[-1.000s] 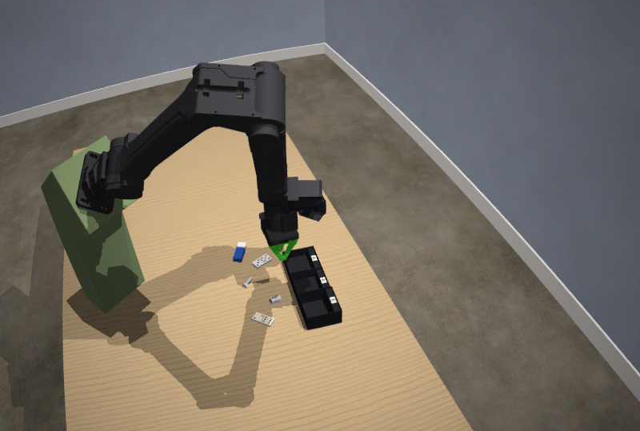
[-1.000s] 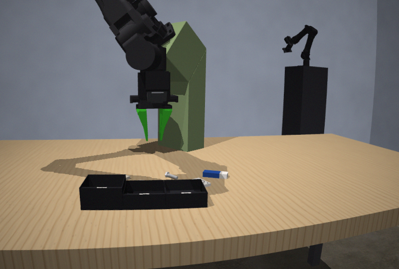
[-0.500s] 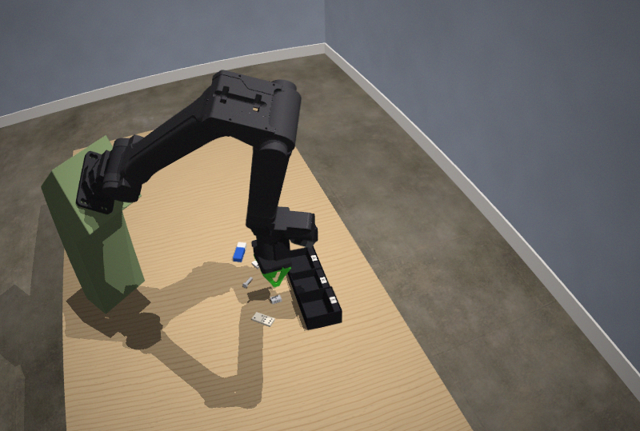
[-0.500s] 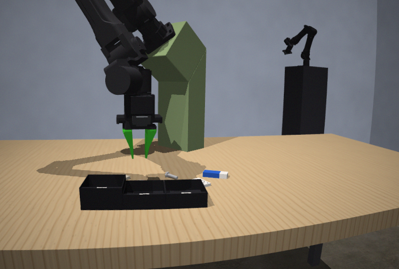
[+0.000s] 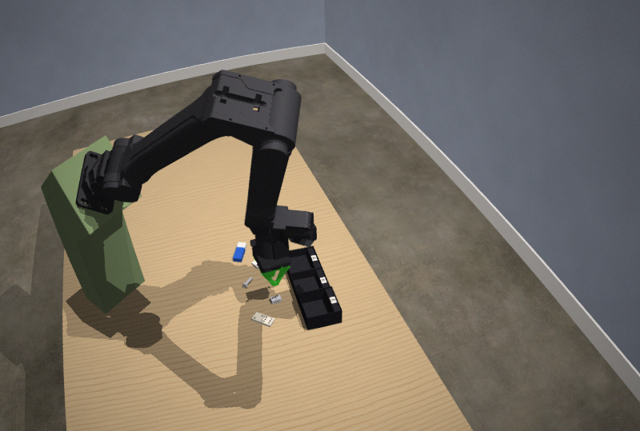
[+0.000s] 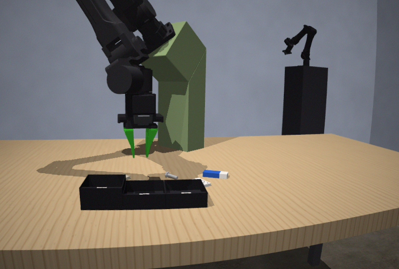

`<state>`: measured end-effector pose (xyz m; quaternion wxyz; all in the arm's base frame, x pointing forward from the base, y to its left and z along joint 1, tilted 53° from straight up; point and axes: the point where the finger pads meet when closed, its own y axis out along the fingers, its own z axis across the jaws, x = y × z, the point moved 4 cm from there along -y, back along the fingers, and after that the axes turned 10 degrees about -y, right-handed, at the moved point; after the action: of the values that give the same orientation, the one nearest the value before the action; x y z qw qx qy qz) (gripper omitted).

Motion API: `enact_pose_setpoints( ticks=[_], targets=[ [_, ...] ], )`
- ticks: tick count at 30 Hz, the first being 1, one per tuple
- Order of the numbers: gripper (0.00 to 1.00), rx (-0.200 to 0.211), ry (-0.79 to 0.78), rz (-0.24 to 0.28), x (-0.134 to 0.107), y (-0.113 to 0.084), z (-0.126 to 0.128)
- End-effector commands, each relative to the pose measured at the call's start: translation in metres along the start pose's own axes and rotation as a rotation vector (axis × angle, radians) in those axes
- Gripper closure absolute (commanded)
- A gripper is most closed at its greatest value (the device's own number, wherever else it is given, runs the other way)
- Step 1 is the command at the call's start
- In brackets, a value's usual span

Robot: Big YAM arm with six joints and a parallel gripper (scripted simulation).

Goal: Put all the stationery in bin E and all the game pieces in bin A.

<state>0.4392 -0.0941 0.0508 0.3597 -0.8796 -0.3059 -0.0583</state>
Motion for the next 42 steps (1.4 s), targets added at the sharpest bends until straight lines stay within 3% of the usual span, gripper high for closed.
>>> enact_pose_setpoints(
  ticks=[1, 19, 28, 31, 33, 42],
  targets=[
    [0.7, -0.001, -0.001, -0.009, 0.002, -0.003, 0.001],
    [0.7, 0.01, -0.007, -0.011, 0.007, -0.003, 0.009],
    [0.7, -0.001, -0.001, -0.009, 0.003, -0.004, 0.002],
    [0.7, -0.006, 0.0, -0.003, 0.001, 0.015, -0.001],
    [0.7, -0.006, 0.0, -0.003, 0.001, 0.015, -0.001],
    [0.7, -0.006, -0.001, -0.002, -0.004, 0.051, -0.002]
  ],
)
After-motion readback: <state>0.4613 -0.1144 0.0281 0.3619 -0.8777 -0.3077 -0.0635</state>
